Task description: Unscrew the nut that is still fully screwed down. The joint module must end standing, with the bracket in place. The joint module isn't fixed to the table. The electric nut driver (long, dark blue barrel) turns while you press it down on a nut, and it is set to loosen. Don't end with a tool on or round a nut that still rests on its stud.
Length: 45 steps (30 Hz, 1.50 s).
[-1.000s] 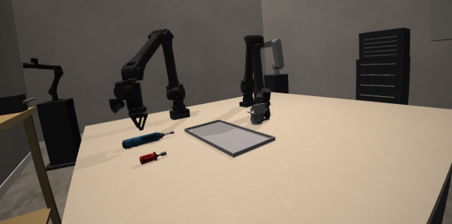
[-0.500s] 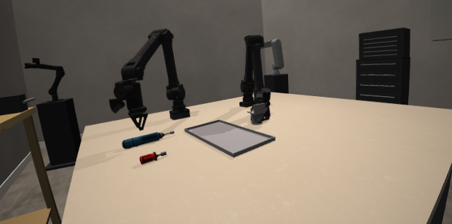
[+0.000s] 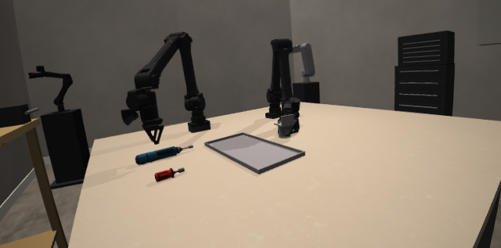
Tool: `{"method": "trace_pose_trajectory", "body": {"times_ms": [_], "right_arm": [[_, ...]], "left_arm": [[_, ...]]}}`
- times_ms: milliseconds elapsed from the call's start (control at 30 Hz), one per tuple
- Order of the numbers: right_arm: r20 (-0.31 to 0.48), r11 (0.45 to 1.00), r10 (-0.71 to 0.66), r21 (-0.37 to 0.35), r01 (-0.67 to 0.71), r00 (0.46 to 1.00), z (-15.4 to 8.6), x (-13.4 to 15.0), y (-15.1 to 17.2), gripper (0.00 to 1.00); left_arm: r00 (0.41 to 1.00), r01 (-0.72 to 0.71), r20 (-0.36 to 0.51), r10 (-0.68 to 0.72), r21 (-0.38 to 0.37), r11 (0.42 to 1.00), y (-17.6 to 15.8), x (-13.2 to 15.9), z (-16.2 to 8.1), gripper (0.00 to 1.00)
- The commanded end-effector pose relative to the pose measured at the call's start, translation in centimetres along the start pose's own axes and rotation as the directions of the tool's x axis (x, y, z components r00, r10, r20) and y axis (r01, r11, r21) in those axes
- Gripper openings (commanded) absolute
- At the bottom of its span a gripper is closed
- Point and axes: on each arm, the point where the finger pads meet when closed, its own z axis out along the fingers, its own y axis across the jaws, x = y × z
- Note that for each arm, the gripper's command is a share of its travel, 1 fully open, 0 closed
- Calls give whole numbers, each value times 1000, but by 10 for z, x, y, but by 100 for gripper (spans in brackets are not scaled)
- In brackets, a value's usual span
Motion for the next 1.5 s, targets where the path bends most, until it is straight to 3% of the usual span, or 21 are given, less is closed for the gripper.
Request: {"method": "trace_pose_trajectory", "body": {"times_ms": [0,1433,1467], "right_arm": [[22,1000,0,-25,0,1000,-11,-8,10,65],[22,1000,0,-25,0,1000,-11,-8,10,65],[10,1000,-1,-15,1,1000,2,-3,12,65]], "left_arm": [[999,-22,37,22,5,1000,-4,-15,3,60],[999,-25,37,25,5,1000,-4,-15,3,59],[999,-25,37,25,5,1000,-4,-15,3,59]]}}
